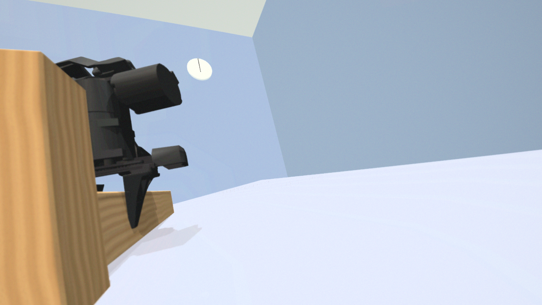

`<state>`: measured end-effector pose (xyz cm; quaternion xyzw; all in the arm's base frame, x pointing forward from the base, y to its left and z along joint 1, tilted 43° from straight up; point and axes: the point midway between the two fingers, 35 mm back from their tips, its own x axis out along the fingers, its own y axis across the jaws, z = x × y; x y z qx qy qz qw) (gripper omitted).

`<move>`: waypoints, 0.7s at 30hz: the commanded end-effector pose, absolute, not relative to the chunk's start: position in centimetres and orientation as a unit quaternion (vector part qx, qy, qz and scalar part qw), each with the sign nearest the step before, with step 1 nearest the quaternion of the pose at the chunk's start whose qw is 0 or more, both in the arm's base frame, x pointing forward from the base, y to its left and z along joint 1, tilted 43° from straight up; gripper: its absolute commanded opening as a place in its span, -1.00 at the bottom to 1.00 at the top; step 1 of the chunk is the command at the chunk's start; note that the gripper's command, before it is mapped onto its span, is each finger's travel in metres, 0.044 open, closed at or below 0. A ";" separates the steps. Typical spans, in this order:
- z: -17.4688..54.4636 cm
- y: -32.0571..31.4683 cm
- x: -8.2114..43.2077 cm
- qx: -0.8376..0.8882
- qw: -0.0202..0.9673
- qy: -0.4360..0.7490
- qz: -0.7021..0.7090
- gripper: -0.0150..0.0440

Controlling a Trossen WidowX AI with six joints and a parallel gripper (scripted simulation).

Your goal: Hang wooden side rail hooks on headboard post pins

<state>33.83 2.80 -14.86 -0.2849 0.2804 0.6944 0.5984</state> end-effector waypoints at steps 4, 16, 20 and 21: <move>-15.0 2.7 33.9 -0.287 0.599 0.283 0.692 -0.49; -14.9 2.8 33.8 -0.284 0.599 0.281 0.694 0.04; -14.9 2.8 33.8 -0.284 0.599 0.281 0.694 0.40; -14.9 2.8 33.8 -0.284 0.599 0.281 0.694 0.49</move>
